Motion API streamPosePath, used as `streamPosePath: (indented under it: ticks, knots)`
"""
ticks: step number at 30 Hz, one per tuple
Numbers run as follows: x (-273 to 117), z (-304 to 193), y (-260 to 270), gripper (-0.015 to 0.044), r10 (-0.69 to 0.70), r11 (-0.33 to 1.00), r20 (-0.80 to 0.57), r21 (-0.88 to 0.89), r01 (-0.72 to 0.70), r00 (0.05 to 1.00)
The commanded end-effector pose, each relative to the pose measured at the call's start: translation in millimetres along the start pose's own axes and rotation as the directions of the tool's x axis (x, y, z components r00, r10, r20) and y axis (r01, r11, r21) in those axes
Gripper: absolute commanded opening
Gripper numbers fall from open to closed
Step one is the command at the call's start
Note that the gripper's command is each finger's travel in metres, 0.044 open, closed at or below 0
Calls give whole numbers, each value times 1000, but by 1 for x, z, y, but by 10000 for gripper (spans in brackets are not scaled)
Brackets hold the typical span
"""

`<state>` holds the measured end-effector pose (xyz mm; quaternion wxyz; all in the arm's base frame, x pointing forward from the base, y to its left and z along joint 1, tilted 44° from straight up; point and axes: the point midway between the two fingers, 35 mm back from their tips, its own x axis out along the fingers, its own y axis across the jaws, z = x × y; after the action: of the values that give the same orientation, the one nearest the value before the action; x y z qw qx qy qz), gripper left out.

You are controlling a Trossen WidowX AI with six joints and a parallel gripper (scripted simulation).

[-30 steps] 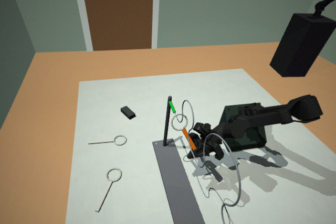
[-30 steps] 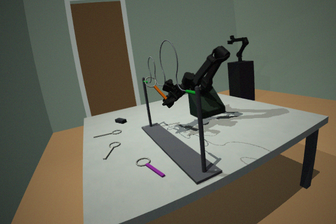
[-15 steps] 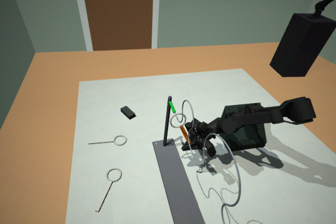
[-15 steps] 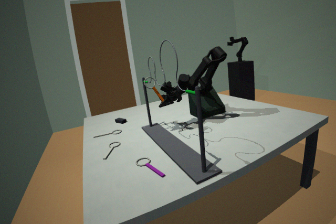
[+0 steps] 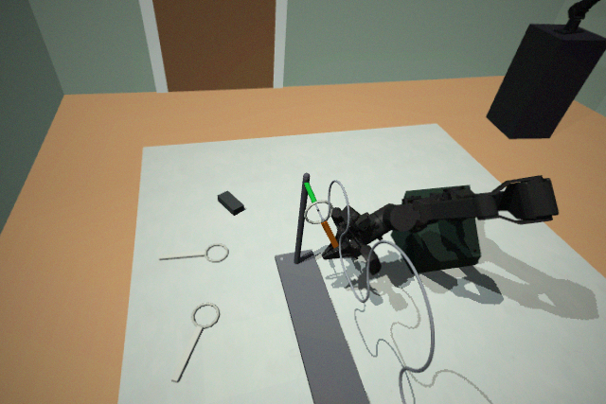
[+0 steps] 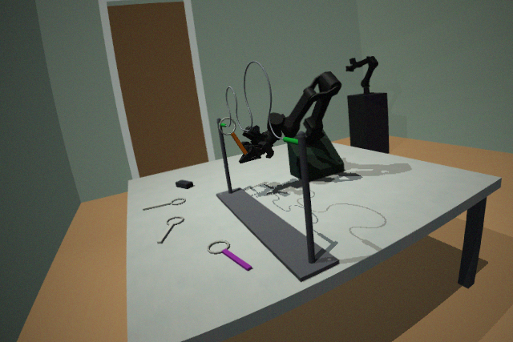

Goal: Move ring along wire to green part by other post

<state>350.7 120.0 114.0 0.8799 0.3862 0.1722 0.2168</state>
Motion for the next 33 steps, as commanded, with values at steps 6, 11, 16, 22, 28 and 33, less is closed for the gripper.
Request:
streamPosePath:
  ticks: [6, 11, 16, 22, 28, 33]
  knots:
    - [-2, 1, -16, -150, -18, 999, -2, -37, 18, 1000]
    - [-3, 1, -22, -150, -21, 999, -2, -42, 21, 1000]
    - [-4, 1, -27, -150, -22, 999, -2, -44, 22, 1000]
    - [-5, 2, -33, -150, -23, 999, -1, -45, 23, 1000]
    - [-6, 2, -39, -150, -23, 999, -1, -45, 23, 1000]
    - [-7, 2, -44, -150, -23, 999, 0, -46, 23, 1000]
